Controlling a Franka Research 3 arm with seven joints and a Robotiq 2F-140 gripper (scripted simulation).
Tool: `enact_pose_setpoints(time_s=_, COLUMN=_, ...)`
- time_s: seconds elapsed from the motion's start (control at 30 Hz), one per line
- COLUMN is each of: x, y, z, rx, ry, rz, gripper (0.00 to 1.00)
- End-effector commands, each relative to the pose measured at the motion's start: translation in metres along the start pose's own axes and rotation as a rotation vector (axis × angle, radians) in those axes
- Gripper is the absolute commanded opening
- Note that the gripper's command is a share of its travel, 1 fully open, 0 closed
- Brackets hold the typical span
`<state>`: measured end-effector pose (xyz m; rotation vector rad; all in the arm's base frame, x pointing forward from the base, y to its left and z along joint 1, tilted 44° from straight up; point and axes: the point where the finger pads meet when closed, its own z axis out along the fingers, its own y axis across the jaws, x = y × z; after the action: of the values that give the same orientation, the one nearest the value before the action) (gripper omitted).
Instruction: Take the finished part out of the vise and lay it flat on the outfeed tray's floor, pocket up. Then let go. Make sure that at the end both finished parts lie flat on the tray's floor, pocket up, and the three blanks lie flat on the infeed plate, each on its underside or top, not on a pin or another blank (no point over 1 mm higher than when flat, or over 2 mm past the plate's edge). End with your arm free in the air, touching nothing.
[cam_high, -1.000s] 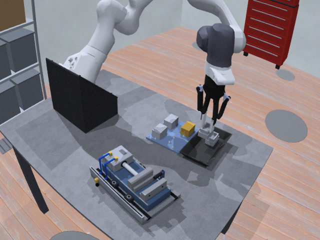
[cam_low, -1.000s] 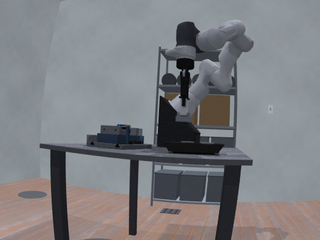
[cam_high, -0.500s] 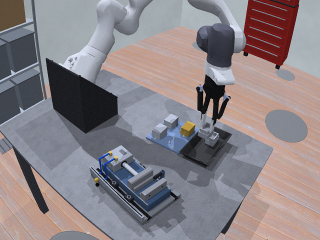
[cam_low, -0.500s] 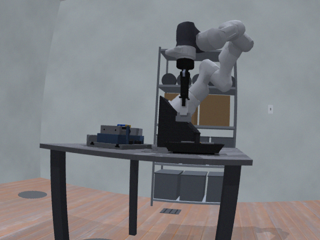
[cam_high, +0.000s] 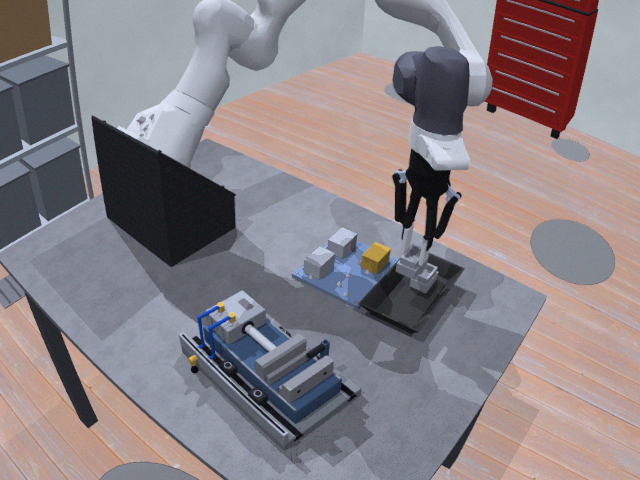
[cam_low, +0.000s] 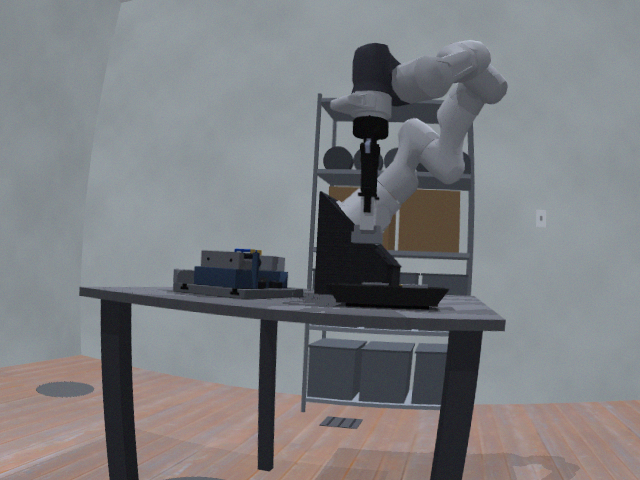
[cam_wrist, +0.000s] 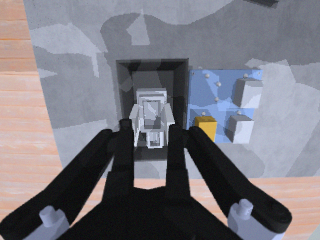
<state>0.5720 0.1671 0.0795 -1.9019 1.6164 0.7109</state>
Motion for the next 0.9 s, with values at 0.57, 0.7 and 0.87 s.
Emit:
enact_pose_setpoints(time_s=0.57, x=0.002, y=-0.001, z=0.008, rx=0.002, ry=0.002, rz=0.005, gripper=0.0)
enact_pose_setpoints(time_s=0.7, x=0.002, y=-0.001, z=0.012, rx=0.002, ry=0.002, rz=0.005, gripper=0.0)
enact_pose_setpoints(time_s=0.87, x=0.002, y=-0.001, z=0.018, rx=0.002, ry=0.002, rz=0.005, gripper=0.0)
